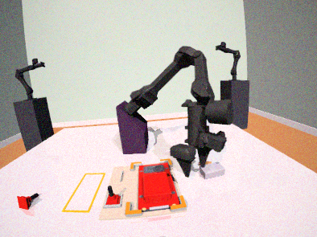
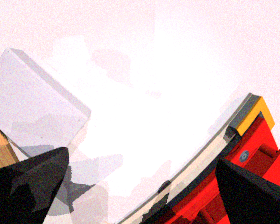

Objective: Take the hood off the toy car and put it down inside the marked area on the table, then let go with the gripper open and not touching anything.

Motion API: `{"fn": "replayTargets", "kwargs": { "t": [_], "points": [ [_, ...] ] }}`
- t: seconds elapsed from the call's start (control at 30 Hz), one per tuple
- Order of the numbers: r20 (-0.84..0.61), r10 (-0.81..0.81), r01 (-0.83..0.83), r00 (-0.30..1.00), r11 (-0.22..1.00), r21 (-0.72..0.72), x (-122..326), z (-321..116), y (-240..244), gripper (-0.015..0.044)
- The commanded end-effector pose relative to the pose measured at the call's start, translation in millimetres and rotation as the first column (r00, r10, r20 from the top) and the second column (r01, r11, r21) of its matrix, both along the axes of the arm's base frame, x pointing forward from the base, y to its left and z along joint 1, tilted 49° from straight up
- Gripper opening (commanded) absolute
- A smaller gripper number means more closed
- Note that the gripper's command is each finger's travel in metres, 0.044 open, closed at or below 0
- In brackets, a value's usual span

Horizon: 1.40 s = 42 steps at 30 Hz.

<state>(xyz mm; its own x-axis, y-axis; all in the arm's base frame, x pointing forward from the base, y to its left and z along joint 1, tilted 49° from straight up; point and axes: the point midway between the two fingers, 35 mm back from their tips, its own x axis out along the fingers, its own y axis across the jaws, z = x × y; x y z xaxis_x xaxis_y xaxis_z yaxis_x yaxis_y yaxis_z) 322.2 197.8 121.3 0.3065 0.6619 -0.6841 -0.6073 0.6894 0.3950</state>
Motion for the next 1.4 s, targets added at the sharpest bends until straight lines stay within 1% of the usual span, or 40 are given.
{"fn": "replayTargets", "kwargs": {
  "t": [0.0, 0.13, 0.27, 0.33, 1.37],
  "points": [
    [-0.193, -0.090, 0.096, 0.977, 0.995, 0.021, 16.6, -20.9, -41.0, 0.0440],
    [-0.367, -0.170, 0.203, 0.914, 0.978, 0.053, 25.3, -37.5, -79.9, 0.0440],
    [-0.528, -0.232, 0.327, 0.817, 0.940, 0.094, 30.2, -49.9, -119.2, 0.0440],
    [-0.577, -0.246, 0.371, 0.779, 0.922, 0.108, 30.3, -54.0, -132.7, 0.0440],
    [-0.582, -0.248, 0.377, 0.774, 0.920, 0.108, 33.4, -64.8, -123.8, 0.0440]
  ]
}}
